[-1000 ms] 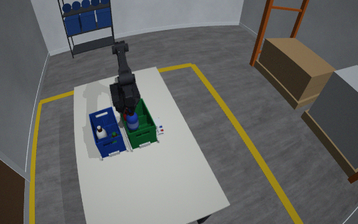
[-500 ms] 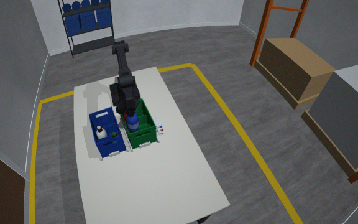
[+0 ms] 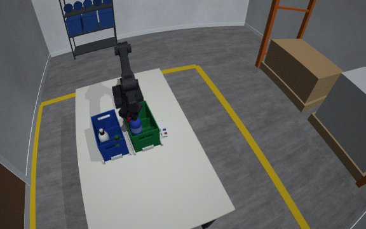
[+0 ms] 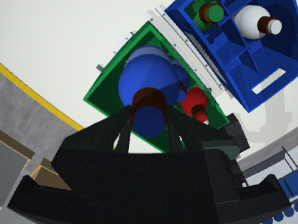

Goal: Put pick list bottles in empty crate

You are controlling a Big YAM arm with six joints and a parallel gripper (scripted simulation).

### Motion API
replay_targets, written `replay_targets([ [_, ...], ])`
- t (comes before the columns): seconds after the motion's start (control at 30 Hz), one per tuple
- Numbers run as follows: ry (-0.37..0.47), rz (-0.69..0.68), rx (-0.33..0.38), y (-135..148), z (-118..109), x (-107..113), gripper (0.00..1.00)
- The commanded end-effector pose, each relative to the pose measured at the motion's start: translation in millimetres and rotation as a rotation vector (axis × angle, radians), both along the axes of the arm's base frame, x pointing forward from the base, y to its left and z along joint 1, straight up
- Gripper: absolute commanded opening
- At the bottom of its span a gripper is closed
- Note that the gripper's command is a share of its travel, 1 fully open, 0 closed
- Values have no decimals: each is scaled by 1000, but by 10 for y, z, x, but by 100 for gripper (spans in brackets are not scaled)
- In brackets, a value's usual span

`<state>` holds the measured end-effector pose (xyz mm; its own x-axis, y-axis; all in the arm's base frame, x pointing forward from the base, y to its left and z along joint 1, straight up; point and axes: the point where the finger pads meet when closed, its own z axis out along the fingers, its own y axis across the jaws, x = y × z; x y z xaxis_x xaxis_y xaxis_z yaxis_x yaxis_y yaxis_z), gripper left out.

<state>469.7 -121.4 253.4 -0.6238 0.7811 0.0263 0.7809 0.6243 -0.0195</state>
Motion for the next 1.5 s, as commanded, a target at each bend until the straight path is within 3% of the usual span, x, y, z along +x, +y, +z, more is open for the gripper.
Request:
replay_targets([
  [0.0, -82, 1, -21, -24, 283, 6, 0],
  [0.03, -70, 1, -18, -17, 225, -21, 0],
  [0.1, -97, 1, -25, -27, 351, 38, 0],
  [0.33, -72, 1, -19, -18, 198, -19, 0],
  [0.47, -107, 1, -28, -45, 269, 67, 0],
  [0.57, -73, 1, -19, -27, 99, -13, 0],
  [0.7, -107, 1, -28, -48, 196, 68, 0],
  [0.77, -72, 1, -19, -33, 34, -16, 0],
  [0.83, -72, 1, -19, -33, 34, -16, 0],
  [0.87, -105, 1, -27, -49, 252, 64, 0],
  [1.0, -128, 1, -35, -79, 218, 129, 0],
  [1.07, -79, 3, -20, -28, -7, 13, 0],
  [1.23, -111, 4, -28, -39, 75, 97, 0],
  [1.33, -73, 4, -19, -17, -113, 0, 0],
  [1.4, -73, 4, -19, -17, -113, 0, 0],
  [1.43, -105, 4, -27, -38, 102, 85, 0],
  [1.47, -112, 4, -29, -44, 93, 105, 0],
])
